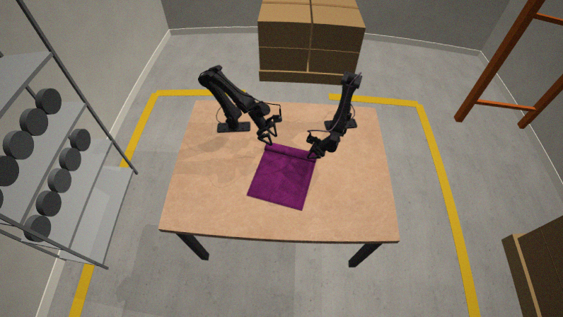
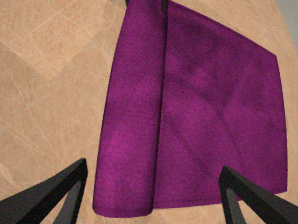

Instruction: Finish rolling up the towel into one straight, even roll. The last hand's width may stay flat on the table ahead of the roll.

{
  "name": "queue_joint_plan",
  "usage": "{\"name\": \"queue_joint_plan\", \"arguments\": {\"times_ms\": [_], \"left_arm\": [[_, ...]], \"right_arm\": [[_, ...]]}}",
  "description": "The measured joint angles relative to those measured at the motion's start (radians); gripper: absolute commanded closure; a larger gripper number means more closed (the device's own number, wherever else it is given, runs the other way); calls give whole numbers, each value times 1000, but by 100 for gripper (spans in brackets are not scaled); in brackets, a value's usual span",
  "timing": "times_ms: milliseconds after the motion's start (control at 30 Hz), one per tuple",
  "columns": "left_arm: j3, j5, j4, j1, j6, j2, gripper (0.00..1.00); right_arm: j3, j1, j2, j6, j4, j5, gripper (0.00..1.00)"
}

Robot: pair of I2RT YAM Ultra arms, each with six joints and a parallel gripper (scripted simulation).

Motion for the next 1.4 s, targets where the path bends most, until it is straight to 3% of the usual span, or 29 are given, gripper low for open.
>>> {"name": "queue_joint_plan", "arguments": {"times_ms": [500, 1400], "left_arm": [[0, 1, 19, 0, 0, 0, 72], [0, 7, 20, 0, 0, 0, 81]], "right_arm": [[0, 0, 0, 0, 0, 0, 2], [0, 0, 0, 0, 0, 0, 2]]}}
